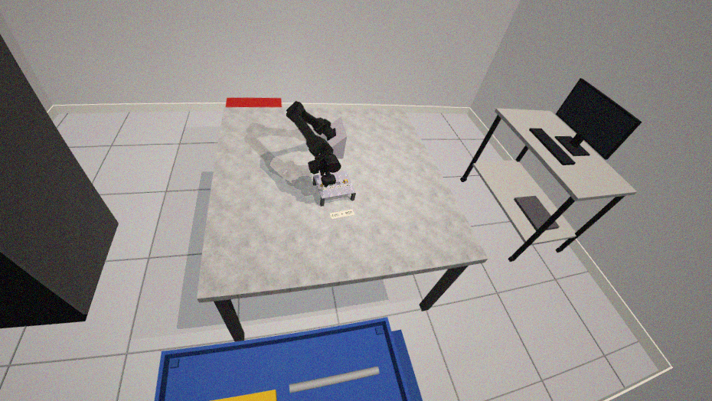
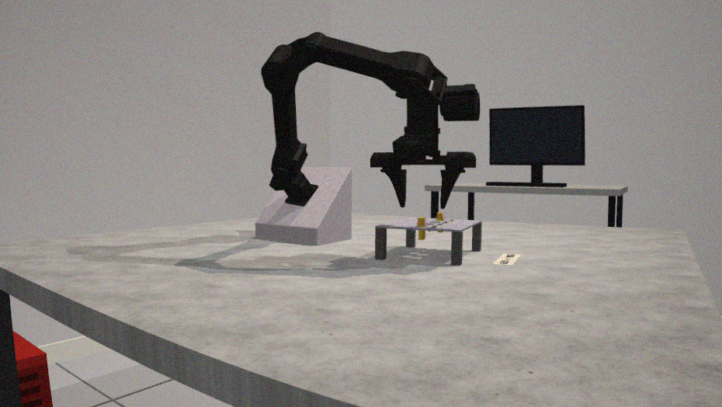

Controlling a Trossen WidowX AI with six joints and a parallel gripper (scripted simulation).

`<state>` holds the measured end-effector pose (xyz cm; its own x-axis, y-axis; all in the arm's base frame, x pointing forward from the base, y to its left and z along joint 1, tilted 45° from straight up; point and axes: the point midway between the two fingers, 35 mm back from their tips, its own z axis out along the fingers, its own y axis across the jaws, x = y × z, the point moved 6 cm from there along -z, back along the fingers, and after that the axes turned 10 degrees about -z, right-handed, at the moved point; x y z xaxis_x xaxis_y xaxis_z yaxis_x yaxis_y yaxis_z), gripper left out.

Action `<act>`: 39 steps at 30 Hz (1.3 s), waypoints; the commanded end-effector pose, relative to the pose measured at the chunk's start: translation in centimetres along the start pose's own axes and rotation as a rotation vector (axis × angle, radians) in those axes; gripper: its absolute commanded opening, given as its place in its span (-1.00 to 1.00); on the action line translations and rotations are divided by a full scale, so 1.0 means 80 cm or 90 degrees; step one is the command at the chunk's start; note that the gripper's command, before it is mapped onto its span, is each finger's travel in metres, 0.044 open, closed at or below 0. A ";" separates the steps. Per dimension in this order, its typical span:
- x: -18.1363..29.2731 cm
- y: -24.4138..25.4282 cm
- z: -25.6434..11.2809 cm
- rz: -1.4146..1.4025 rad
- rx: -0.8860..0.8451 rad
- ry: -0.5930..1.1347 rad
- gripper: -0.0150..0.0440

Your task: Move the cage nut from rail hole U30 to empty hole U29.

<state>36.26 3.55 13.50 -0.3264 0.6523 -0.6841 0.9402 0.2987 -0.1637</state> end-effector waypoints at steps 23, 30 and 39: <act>0.000 0.000 0.015 -0.004 0.001 -0.003 -0.08; 0.000 0.000 0.028 -0.004 0.001 -0.004 -0.08; 0.000 0.000 0.033 -0.004 0.001 -0.004 -0.08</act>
